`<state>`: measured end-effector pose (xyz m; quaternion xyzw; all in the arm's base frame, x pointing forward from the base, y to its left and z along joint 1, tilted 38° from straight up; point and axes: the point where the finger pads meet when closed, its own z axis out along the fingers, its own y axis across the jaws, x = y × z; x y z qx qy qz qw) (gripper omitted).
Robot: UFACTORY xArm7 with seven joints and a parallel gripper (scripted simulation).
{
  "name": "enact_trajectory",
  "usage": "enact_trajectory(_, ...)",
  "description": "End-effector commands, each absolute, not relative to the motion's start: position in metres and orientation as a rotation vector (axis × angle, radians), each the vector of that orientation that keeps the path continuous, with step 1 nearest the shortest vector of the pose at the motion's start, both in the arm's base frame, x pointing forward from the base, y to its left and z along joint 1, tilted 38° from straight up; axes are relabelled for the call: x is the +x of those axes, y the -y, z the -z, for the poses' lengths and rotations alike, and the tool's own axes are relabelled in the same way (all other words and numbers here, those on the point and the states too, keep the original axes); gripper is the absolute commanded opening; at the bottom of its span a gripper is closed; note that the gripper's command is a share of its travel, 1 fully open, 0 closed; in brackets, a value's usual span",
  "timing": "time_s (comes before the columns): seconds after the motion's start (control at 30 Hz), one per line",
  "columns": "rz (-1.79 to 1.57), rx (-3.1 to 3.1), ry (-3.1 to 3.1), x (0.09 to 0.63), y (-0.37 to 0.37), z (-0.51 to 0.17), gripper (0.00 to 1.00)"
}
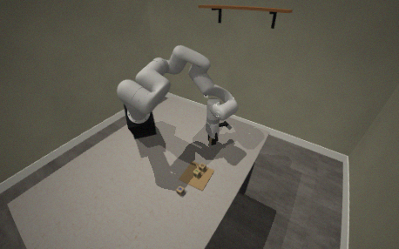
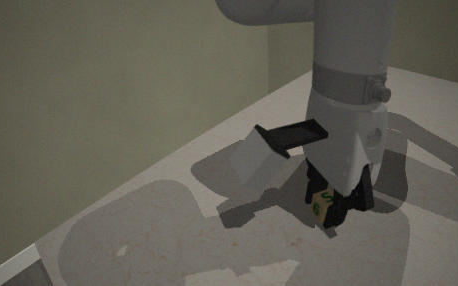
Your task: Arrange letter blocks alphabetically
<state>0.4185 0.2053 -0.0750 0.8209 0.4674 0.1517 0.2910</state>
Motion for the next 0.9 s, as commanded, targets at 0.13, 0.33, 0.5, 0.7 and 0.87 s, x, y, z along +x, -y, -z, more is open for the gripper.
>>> enact_trajectory(0.13,-0.408,2.189,-1.248,0.4187,-0.2069,0.0739,0.47)
enact_trajectory(0.33,-0.408,2.189,-1.248,0.4187,-0.2069,0.0739,0.27)
enact_trajectory(0.5,-0.408,2.189,-1.248,0.4187,-0.2069,0.0739,0.27)
enact_trajectory(0.7,-0.408,2.189,-1.248,0.4187,-0.2069,0.0739,0.27)
enact_trajectory(0.87,-0.408,2.189,-1.248,0.4187,-0.2069,0.0739,0.27)
